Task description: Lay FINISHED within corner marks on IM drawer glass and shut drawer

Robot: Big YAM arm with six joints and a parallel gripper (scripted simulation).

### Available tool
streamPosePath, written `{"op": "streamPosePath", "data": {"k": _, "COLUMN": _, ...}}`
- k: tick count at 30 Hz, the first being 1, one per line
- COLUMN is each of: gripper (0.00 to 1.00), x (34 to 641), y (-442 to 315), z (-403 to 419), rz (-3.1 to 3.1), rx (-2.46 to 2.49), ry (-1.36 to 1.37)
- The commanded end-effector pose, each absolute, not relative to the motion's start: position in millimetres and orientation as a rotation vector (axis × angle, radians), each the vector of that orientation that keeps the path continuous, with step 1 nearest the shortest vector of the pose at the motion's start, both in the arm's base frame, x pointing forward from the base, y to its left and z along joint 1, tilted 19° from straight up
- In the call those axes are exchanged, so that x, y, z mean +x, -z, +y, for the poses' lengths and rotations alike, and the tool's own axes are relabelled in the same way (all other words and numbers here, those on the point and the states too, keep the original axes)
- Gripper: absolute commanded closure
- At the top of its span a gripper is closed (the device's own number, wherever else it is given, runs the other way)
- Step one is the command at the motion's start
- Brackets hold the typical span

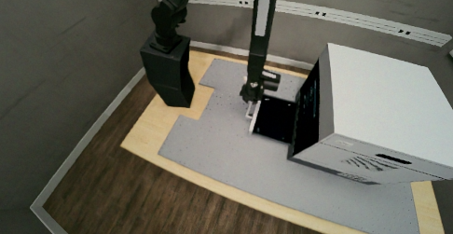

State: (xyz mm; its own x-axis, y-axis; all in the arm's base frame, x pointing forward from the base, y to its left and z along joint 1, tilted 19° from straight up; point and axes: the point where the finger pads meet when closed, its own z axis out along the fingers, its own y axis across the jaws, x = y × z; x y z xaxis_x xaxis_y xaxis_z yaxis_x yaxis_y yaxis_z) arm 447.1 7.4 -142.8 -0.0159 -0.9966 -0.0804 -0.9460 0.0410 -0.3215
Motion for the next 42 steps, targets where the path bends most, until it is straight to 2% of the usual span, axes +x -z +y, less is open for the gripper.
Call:
{"op": "streamPosePath", "data": {"k": 1, "gripper": 0.69, "x": 445.4, "y": 134.7, "z": 1.4, "rz": 2.044, "rx": -1.975, "ry": 0.258}}
{"op": "streamPosePath", "data": {"k": 42, "gripper": 0.69, "x": 437.3, "y": 127.0, "z": 1.2, "rz": 2.053, "rx": -1.984, "ry": 0.242}}
